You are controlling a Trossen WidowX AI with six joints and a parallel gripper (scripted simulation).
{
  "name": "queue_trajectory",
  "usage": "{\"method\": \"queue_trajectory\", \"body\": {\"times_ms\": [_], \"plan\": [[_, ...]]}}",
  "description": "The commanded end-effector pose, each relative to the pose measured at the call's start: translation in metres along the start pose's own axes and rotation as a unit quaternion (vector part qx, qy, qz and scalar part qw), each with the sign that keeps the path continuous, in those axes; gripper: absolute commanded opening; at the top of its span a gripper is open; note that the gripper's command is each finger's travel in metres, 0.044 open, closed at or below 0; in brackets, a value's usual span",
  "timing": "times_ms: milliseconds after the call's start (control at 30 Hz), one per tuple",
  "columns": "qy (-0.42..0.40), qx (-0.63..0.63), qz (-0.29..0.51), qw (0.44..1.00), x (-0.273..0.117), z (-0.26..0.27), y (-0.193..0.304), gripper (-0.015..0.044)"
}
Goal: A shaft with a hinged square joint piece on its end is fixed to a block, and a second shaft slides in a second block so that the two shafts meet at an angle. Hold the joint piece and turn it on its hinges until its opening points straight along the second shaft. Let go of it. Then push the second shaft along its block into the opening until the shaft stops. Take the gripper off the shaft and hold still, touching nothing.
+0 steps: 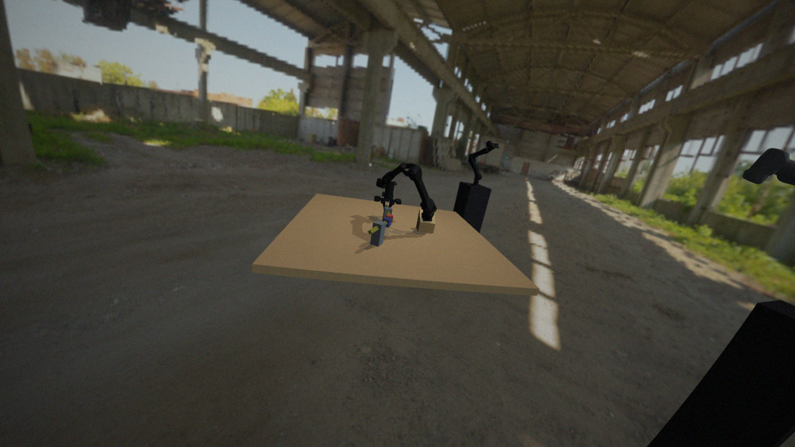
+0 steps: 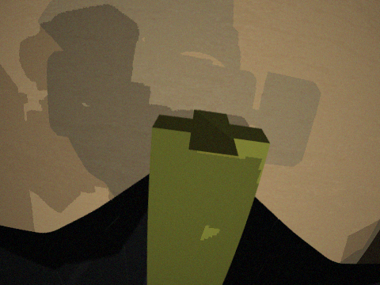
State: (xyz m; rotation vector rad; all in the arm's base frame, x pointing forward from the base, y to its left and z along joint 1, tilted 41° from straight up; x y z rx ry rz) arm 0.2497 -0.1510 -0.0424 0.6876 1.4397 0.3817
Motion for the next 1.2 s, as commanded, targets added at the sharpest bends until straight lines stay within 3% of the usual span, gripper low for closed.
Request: {"method": "queue_trajectory", "body": {"times_ms": [0,67,533,933,1167], "plan": [[0.001,0.0,0.0,1.0,0.0,0.0,0.0,0.0067],[0.001,0.0,0.0,1.0,0.0,0.0,0.0,0.0067],[0.001,0.0,0.0,1.0,0.0,0.0,0.0,0.0434],[0.001,0.0,0.0,1.0,0.0,0.0,0.0,0.044],[0.0,0.0,0.002,1.0,-0.029,0.0,0.0,0.044]]}}
Point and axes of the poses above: the point midway between the two fingers, 35 mm back from their tips, its own x axis out along the fingers, its own z axis across the jaws, y = z × x, the point moved 3 cm from there along -x, back along the fingers, and after that the axes turned 3 degrees about x, right-handed, at the moved point
